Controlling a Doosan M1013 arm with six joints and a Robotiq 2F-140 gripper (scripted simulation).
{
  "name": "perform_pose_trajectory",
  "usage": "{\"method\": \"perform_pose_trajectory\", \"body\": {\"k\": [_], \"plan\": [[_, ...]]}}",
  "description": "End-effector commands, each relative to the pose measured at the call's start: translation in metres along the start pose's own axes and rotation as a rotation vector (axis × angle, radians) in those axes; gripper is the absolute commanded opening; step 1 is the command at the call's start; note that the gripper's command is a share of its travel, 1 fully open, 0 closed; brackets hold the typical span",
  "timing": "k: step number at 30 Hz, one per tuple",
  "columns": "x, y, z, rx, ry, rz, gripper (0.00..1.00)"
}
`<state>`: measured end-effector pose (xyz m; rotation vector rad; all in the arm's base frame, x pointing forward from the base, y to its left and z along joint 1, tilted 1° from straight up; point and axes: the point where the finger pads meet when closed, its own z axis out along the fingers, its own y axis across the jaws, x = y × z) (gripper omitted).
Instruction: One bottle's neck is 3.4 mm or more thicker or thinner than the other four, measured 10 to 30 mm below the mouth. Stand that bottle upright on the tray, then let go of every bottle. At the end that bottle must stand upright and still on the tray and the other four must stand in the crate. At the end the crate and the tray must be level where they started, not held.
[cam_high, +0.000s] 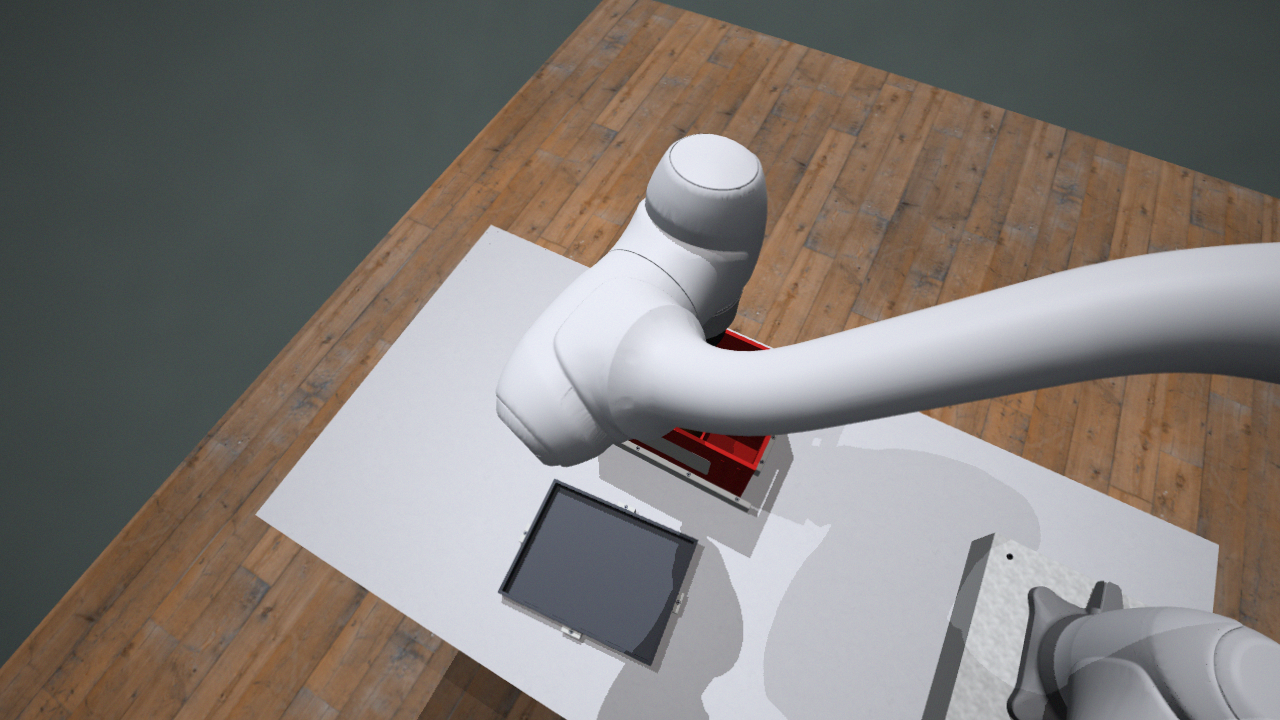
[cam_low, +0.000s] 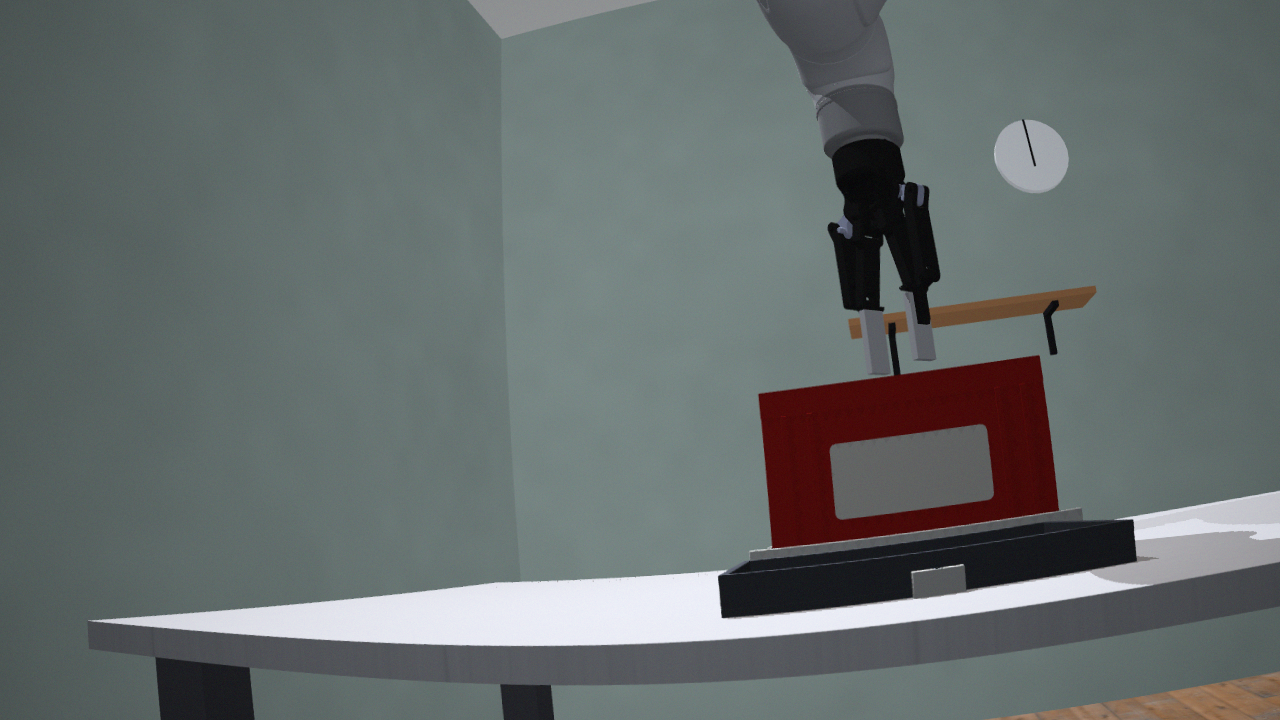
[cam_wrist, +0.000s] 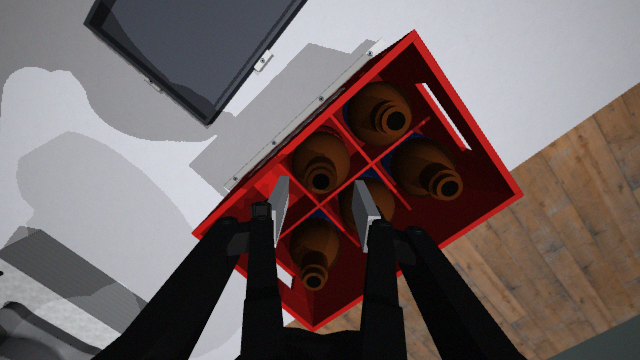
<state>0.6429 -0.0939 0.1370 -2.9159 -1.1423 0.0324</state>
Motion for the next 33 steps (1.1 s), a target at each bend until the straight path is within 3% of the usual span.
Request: {"method": "perform_pose_trajectory", "body": {"k": [1, 33], "plan": [[0.0, 0.0, 0.002, 0.0, 0.0, 0.0, 0.38], [0.0, 0.0, 0.0066, 0.0, 0.0, 0.0, 0.38]]}}
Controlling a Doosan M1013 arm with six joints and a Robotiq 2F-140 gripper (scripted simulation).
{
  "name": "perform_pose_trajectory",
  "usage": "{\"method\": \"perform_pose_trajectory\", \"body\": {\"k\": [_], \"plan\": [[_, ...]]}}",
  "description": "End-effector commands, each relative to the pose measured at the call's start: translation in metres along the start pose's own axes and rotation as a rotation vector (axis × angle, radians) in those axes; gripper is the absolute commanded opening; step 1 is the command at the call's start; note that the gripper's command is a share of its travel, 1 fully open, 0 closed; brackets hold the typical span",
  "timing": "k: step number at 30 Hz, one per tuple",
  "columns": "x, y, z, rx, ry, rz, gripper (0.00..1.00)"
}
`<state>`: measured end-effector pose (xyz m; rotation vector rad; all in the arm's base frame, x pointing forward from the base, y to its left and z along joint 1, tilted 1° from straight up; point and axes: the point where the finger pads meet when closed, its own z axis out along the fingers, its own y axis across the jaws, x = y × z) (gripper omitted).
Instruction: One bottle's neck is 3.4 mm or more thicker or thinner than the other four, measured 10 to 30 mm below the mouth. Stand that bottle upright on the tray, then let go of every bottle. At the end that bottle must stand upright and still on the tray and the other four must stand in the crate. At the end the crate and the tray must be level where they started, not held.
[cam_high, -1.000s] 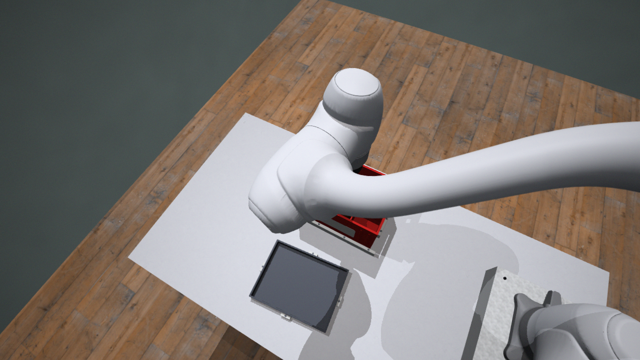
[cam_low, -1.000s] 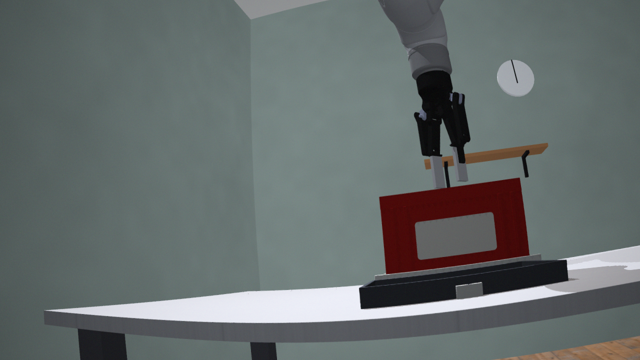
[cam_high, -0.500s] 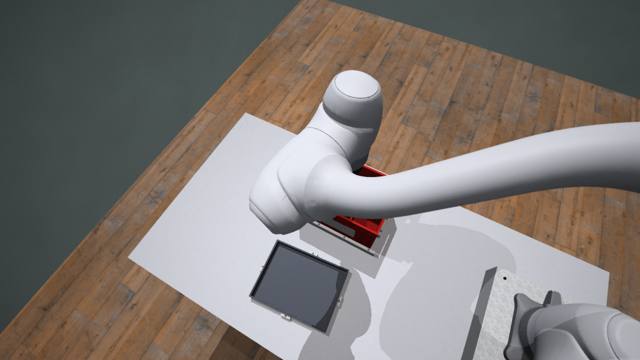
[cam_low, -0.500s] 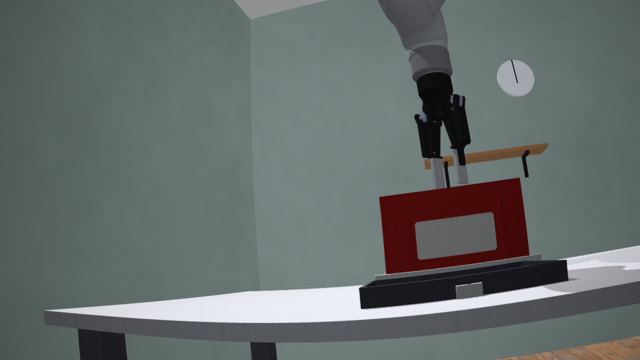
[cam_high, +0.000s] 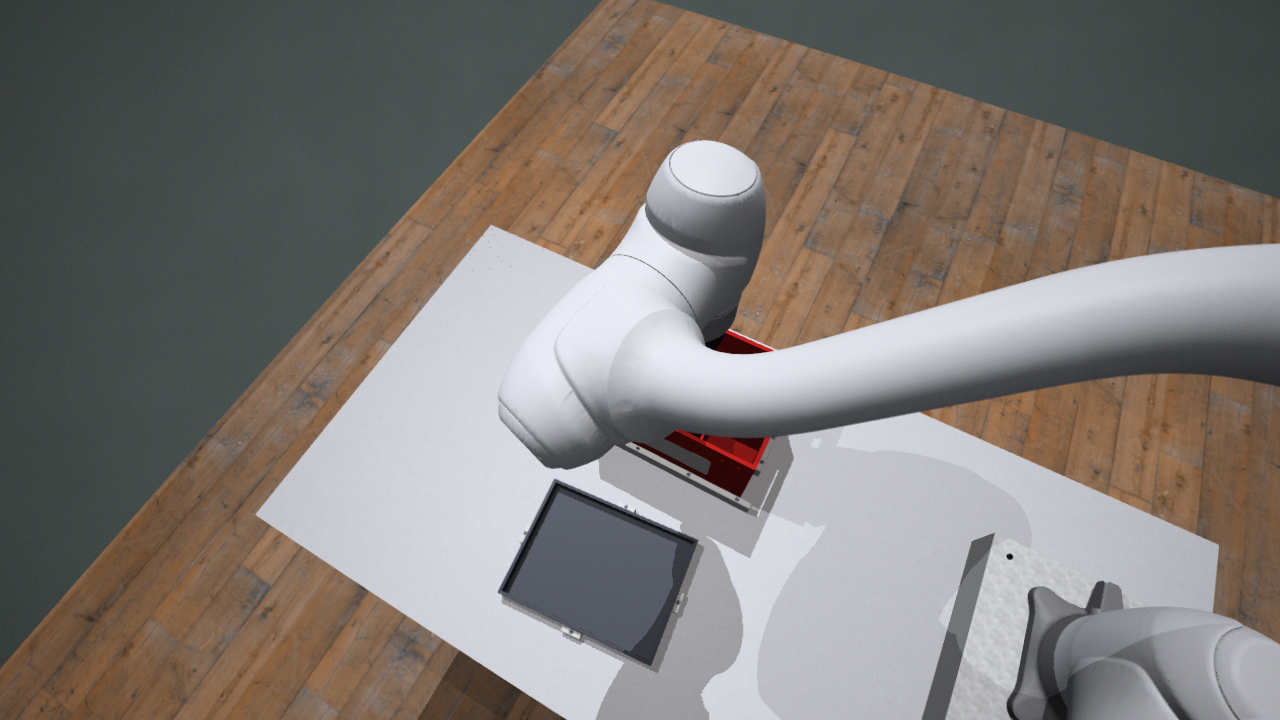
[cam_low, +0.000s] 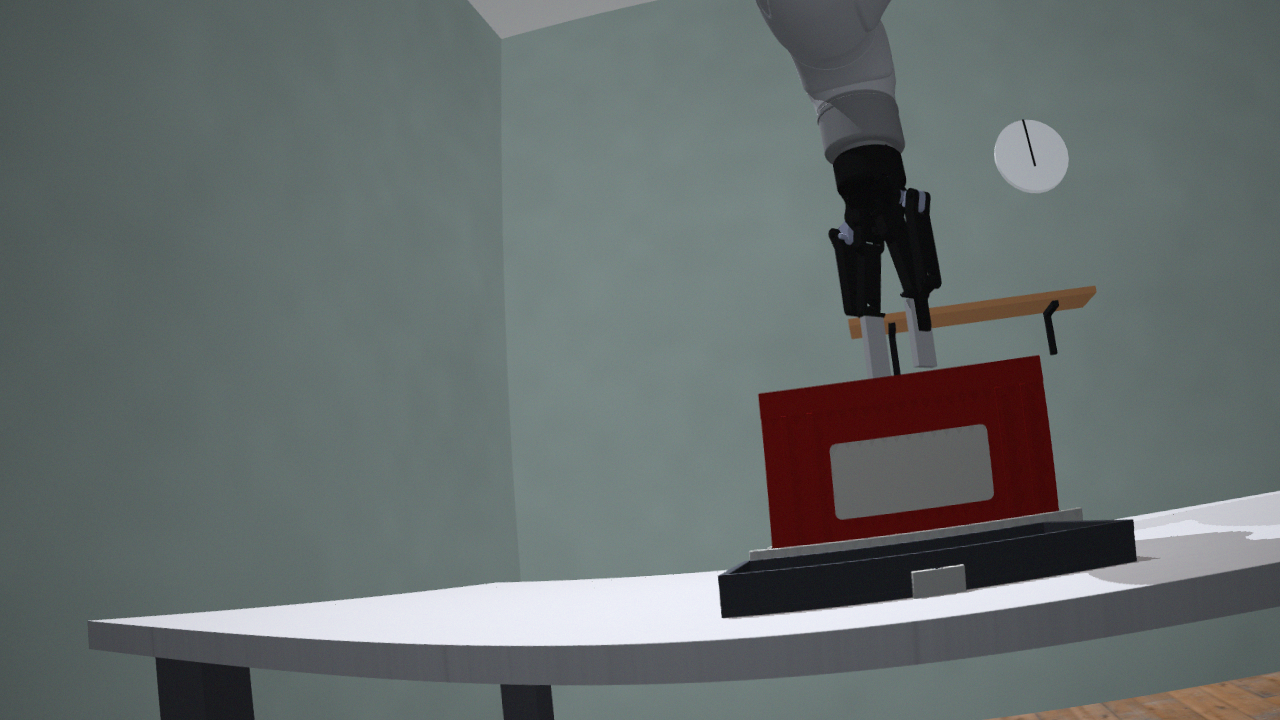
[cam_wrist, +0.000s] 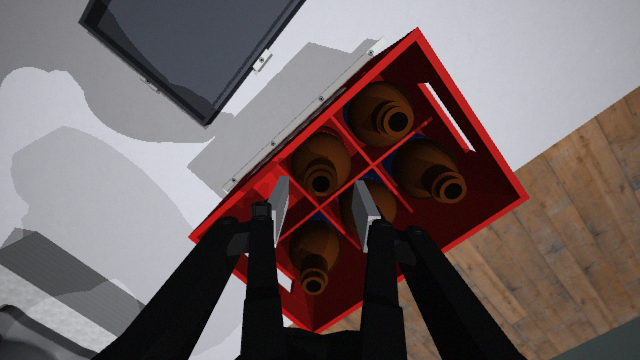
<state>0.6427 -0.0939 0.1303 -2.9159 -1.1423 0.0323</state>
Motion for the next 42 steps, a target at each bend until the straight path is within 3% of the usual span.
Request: {"method": "perform_pose_trajectory", "body": {"k": [1, 42], "plan": [[0.0, 0.0, -0.0001, 0.0, 0.0, 0.0, 0.38], [0.0, 0.0, 0.0066, 0.0, 0.0, 0.0, 0.38]]}}
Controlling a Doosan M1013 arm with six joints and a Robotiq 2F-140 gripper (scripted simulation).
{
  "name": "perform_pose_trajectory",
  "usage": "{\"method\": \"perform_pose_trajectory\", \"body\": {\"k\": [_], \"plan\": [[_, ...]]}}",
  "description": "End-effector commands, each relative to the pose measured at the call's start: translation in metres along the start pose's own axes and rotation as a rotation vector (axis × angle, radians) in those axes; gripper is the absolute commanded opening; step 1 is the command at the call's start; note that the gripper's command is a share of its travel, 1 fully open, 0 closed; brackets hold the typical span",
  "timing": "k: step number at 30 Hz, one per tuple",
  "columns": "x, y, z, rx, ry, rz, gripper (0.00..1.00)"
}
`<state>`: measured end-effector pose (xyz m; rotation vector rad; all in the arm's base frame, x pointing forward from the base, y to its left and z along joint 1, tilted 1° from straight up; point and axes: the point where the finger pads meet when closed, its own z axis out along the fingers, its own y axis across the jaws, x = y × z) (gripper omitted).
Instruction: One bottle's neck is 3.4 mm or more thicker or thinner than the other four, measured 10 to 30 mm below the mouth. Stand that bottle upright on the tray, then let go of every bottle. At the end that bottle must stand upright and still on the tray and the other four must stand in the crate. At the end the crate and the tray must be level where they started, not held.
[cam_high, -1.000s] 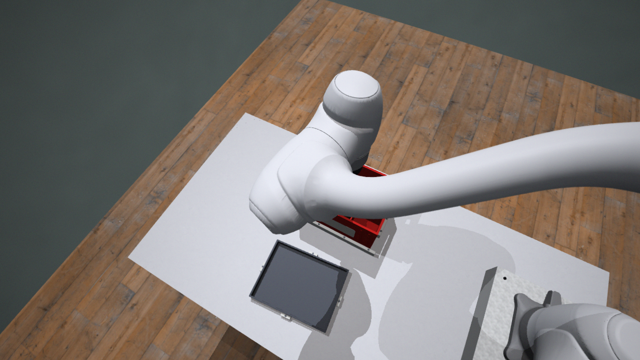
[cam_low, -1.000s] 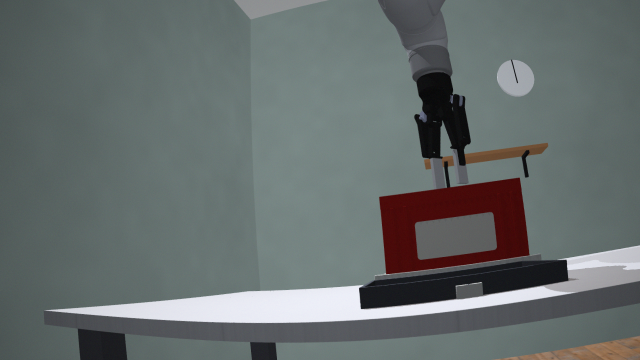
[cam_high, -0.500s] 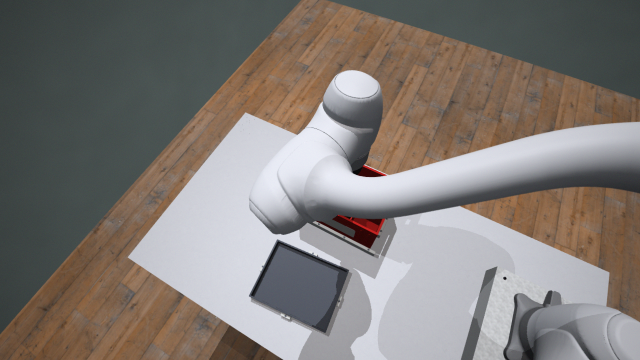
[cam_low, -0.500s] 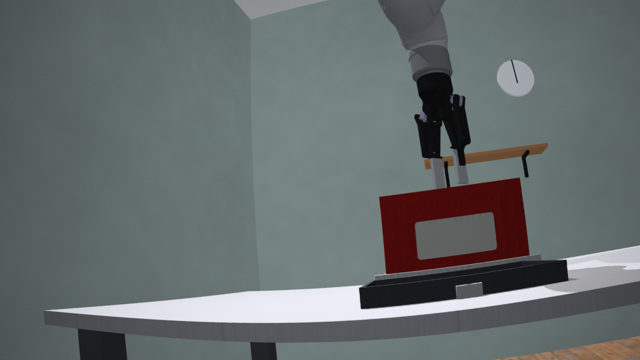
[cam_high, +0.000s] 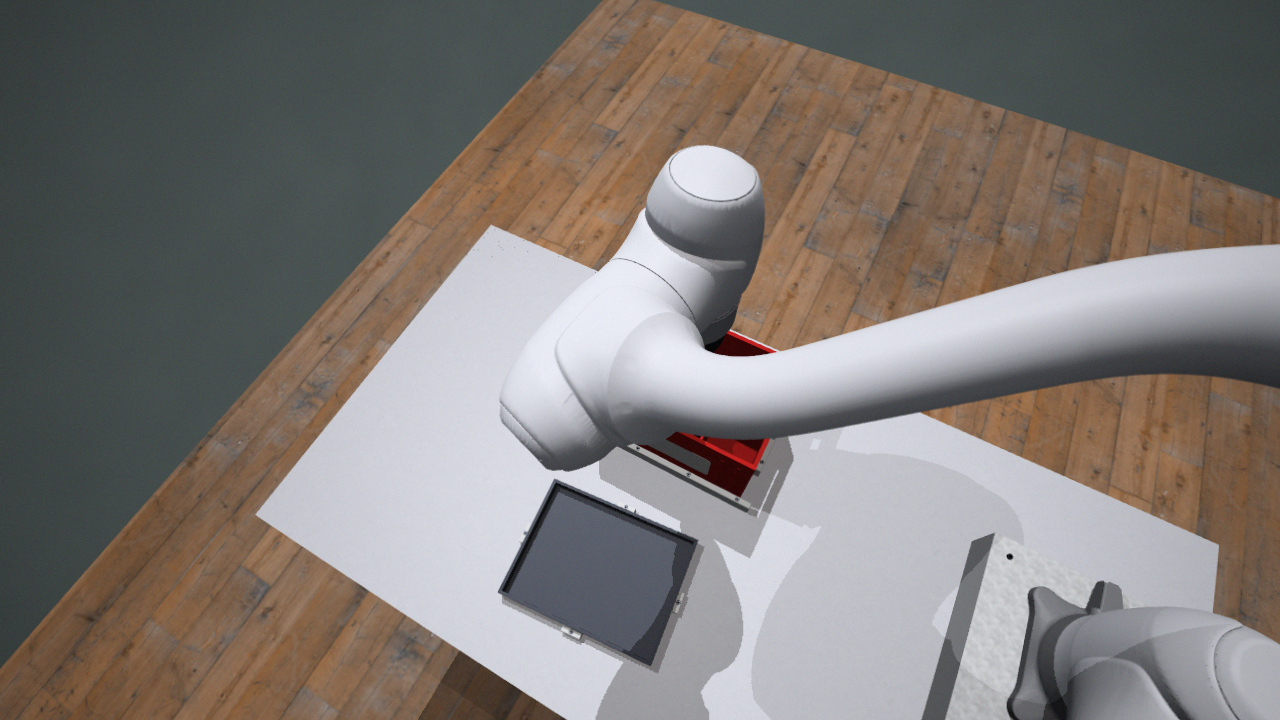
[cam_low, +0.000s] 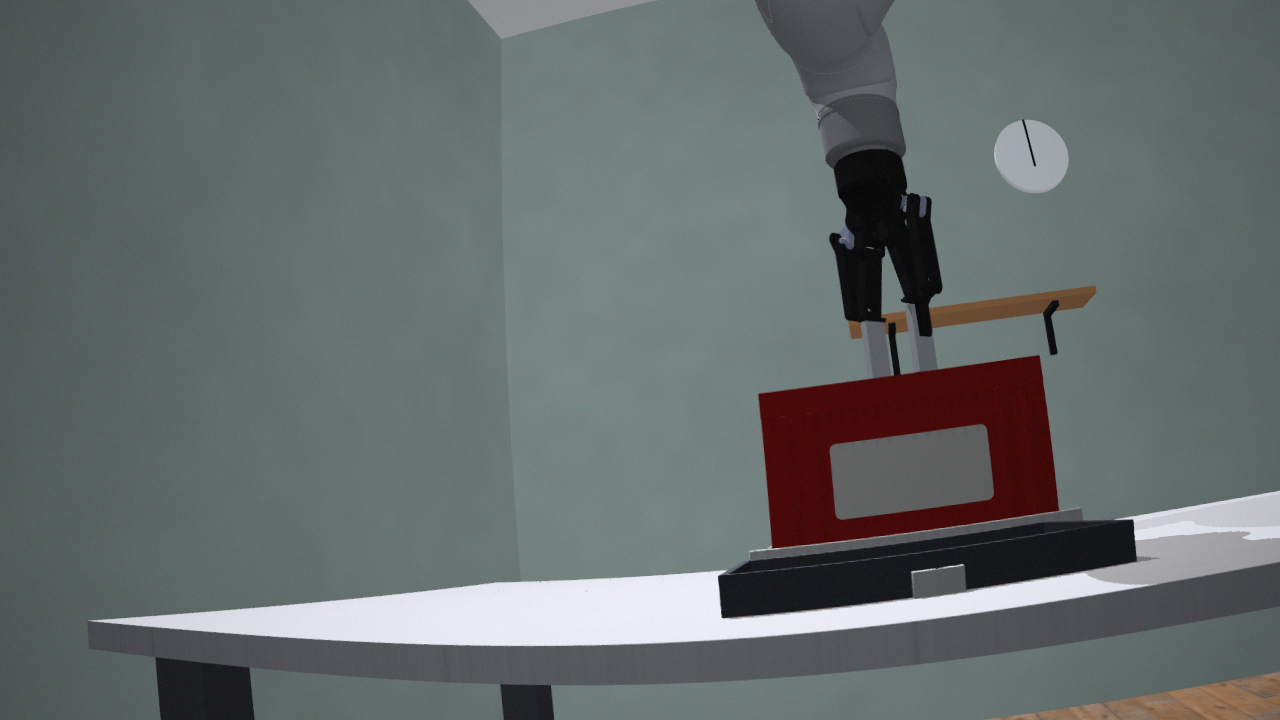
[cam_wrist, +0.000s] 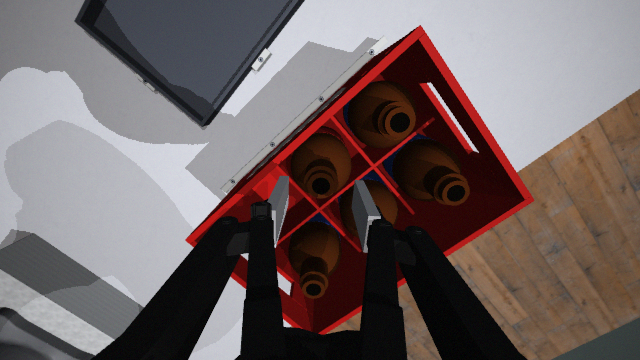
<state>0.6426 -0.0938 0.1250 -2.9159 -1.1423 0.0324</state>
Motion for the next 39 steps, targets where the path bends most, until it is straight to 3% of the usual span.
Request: {"method": "perform_pose_trajectory", "body": {"k": [1, 39], "plan": [[0.0, 0.0, 0.002, 0.0, 0.0, 0.0, 0.38], [0.0, 0.0, 0.036, 0.0, 0.0, 0.0, 0.38]]}}
